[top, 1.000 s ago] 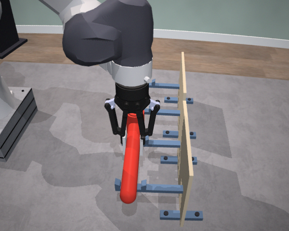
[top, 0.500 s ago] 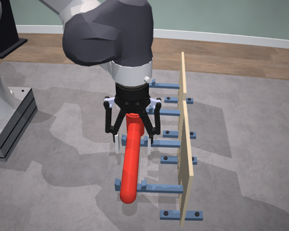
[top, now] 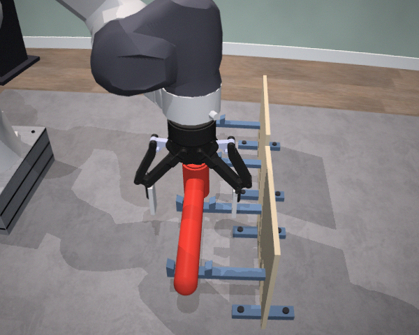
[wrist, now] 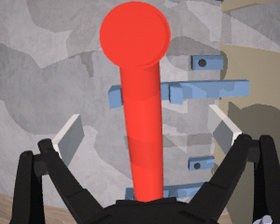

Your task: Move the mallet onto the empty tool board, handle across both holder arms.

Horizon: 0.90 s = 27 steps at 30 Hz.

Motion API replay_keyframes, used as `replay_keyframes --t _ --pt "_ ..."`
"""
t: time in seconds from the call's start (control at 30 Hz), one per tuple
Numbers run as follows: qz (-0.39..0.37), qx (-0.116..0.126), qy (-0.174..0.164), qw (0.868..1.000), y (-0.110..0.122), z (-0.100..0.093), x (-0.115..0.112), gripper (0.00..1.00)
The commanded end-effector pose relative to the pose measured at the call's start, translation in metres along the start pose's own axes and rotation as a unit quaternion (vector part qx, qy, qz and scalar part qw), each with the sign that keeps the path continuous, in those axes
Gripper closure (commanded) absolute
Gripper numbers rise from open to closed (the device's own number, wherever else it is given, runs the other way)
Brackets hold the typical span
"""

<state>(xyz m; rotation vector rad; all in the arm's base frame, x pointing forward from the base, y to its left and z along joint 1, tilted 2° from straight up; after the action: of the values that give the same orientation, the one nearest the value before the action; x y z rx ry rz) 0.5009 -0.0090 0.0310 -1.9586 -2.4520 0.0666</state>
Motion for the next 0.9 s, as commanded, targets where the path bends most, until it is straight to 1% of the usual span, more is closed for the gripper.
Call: replay_keyframes --t 0.0,0.47,0.53,0.63,0.8,0.87 --pt "0.002 -0.002 -0.001 1.0 0.001 0.0 -0.001 0.0" --pt "0.002 -0.002 -0.001 1.0 0.001 0.0 -0.001 0.0" --pt "0.003 -0.002 -0.001 1.0 0.001 -0.003 -0.001 0.0" --pt "0.003 -0.003 -0.001 1.0 0.003 -0.019 -0.002 0.0" --pt "0.003 -0.002 0.0 1.0 0.003 -0.06 -0.001 0.0" --pt "0.003 -0.002 0.0 1.0 0.003 -0.06 -0.001 0.0"
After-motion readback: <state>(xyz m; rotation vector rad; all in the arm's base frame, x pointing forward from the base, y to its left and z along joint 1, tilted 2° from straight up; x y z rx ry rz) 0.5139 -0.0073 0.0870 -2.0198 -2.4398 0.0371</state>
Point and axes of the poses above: the point where the finger pads meet when closed, its own z axis out along the fingers, its own y axis across the jaws, x = y × z, the point moved 2 cm from there along -z, back along the fingers, and after that the axes turned 4 degrees about z, right-handed, at the moved point
